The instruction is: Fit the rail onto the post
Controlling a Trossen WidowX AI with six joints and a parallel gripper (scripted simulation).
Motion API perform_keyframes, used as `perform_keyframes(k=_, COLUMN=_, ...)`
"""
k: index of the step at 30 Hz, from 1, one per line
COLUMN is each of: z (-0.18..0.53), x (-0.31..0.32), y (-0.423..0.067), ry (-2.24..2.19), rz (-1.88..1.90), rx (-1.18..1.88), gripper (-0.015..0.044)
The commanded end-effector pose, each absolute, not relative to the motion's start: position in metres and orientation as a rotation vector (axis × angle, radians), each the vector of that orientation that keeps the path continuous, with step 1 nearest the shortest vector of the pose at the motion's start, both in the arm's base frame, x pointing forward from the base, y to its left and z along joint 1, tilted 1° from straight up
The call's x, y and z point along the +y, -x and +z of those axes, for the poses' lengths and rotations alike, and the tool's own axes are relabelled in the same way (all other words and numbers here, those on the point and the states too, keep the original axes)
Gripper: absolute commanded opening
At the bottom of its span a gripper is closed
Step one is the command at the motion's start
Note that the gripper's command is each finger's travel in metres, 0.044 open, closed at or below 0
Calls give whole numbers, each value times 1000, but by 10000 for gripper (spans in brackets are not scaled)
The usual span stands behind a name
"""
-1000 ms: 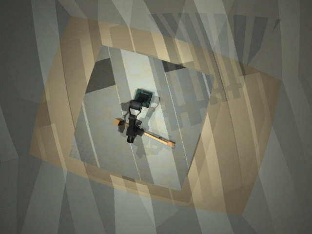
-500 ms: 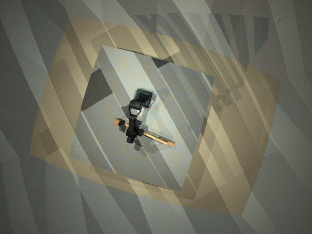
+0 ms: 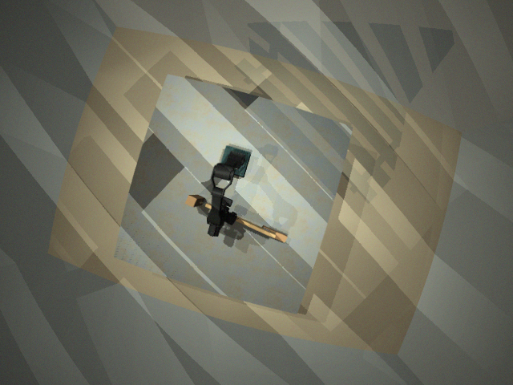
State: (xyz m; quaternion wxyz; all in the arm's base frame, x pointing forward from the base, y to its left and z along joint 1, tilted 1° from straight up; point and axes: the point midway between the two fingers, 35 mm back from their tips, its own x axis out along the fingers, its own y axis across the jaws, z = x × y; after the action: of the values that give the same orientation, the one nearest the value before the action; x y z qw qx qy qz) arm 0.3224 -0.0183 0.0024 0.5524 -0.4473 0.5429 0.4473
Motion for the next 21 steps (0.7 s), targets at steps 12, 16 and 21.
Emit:
perform_keyframes(k=12, z=14, x=-18, y=-327, ry=1065, rz=1050, rx=1268, gripper=0)
perform_keyframes(k=16, z=16, x=-18, y=-327, ry=1065, rz=1050, rx=1268, gripper=0)
perform_keyframes(k=21, z=19, x=-19, y=-327, ry=1065, rz=1050, rx=1268, gripper=0)
